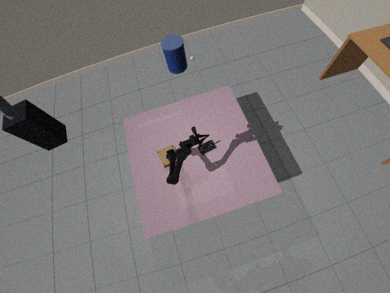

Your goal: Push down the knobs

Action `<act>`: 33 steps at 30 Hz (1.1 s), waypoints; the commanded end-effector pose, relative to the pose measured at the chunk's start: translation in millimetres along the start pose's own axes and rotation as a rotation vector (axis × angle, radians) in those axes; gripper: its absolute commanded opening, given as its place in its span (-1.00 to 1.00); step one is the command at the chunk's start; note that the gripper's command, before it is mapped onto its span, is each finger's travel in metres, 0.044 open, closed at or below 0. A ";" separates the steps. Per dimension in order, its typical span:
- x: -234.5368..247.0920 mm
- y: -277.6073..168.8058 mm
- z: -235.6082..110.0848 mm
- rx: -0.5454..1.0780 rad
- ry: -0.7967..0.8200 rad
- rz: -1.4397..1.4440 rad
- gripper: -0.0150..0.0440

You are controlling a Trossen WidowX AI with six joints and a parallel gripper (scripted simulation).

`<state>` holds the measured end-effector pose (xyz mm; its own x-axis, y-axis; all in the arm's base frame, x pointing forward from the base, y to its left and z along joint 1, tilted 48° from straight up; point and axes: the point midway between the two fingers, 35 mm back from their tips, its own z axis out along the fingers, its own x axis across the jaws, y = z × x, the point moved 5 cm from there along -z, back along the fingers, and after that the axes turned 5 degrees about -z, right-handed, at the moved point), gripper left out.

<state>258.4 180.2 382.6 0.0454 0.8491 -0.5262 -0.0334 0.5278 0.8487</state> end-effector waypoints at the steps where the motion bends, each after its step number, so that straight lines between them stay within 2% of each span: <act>1: 11.4 -16.1 13.0 0.072 0.021 -0.027 -0.49; 17: 49.1 -127.2 58.6 0.528 0.072 -0.160 -0.49; 33: 48.0 -242.2 61.3 1.027 0.035 -0.250 -0.49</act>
<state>330.6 100.1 165.1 -0.0945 0.7278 -0.6793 0.7964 0.4647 0.3870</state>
